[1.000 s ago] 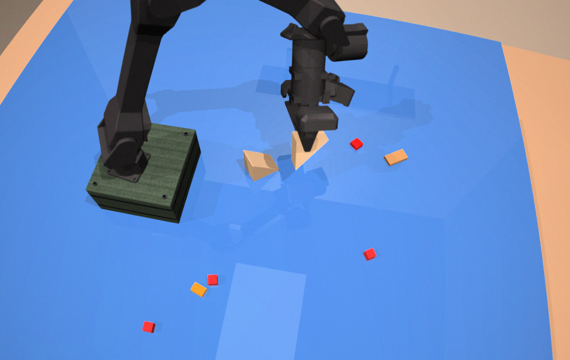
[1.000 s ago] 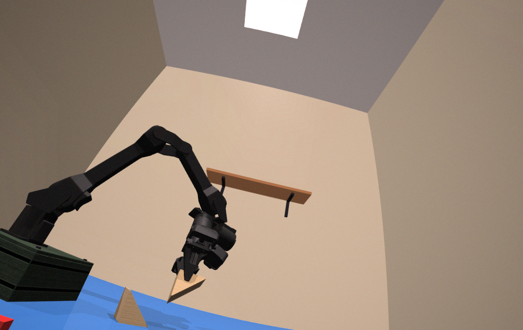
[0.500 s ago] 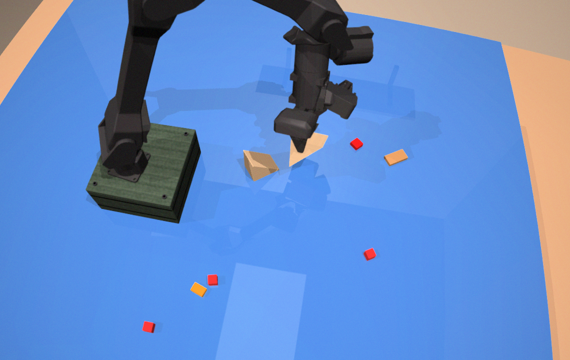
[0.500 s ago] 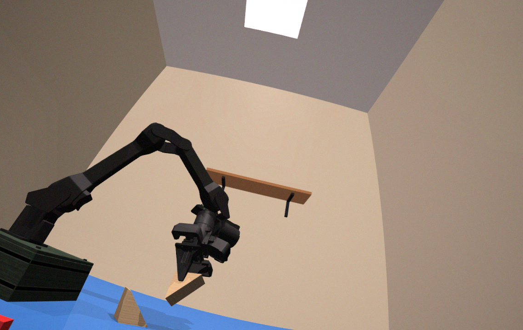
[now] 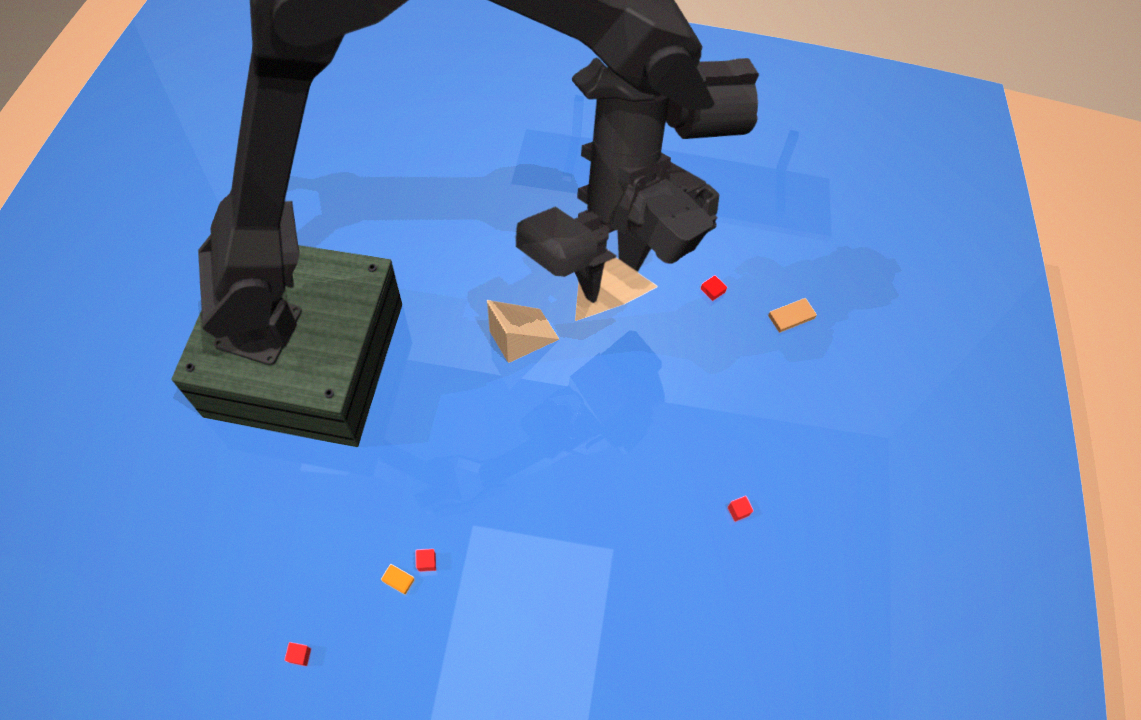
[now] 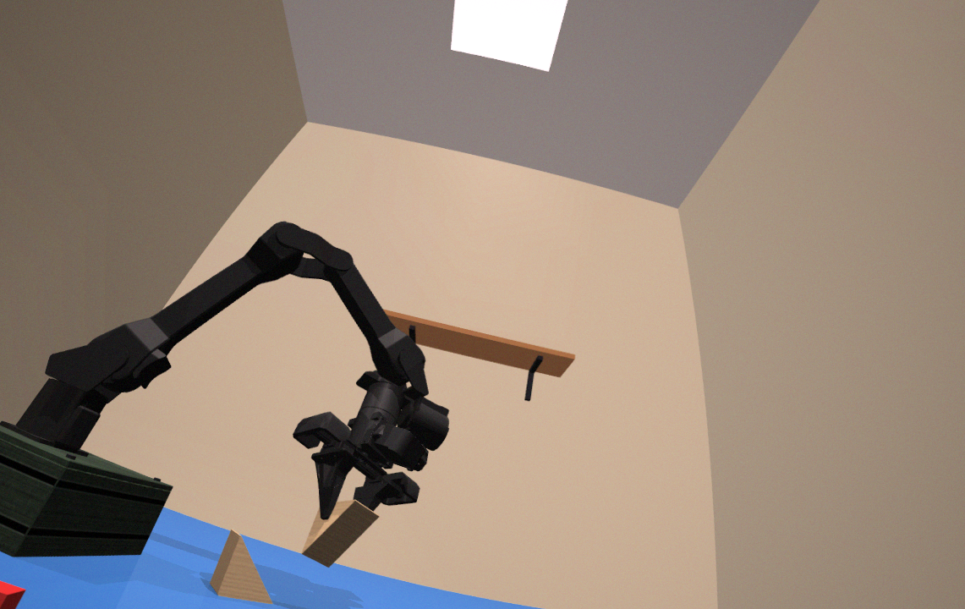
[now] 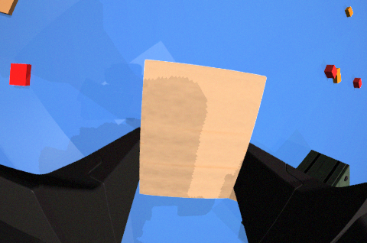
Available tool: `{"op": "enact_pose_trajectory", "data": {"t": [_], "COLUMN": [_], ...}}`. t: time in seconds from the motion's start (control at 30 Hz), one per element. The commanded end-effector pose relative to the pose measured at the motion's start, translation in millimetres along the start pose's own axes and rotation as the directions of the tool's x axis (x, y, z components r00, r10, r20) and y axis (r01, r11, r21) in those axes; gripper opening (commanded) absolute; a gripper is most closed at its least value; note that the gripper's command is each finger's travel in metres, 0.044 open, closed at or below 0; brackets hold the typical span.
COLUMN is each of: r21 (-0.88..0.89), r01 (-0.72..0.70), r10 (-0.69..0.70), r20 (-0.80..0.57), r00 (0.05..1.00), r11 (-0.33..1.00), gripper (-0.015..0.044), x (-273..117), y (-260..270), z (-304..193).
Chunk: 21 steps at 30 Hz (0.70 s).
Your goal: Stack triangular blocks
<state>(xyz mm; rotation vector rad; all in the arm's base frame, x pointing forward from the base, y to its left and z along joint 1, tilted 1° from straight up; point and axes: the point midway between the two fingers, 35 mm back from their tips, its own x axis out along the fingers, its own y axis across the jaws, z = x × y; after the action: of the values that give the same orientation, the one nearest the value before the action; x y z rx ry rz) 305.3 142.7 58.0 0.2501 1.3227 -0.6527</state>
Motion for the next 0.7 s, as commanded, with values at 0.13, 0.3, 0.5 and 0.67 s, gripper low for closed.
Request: {"op": "enact_pose_trajectory", "data": {"t": [0.13,0.3,0.5,0.67], "r21": [0.254,0.415,0.590,0.717], "r01": [-0.027,-0.026,-0.011,0.011], "r10": [0.037,0.056,0.079,0.098], "r20": [-0.036,-0.060,-0.088,-0.111], "r00": [0.999,0.997,0.993,0.989], "r11": [0.967,0.910,0.807,0.697], "gripper": [0.0000,0.0000,0.0000,0.0000], "x": [-3.7,-4.4,-5.4,-6.4], "y": [-0.6,-0.7,-0.8,-0.8], "z": [2.1,3.1,4.3,5.4]}}
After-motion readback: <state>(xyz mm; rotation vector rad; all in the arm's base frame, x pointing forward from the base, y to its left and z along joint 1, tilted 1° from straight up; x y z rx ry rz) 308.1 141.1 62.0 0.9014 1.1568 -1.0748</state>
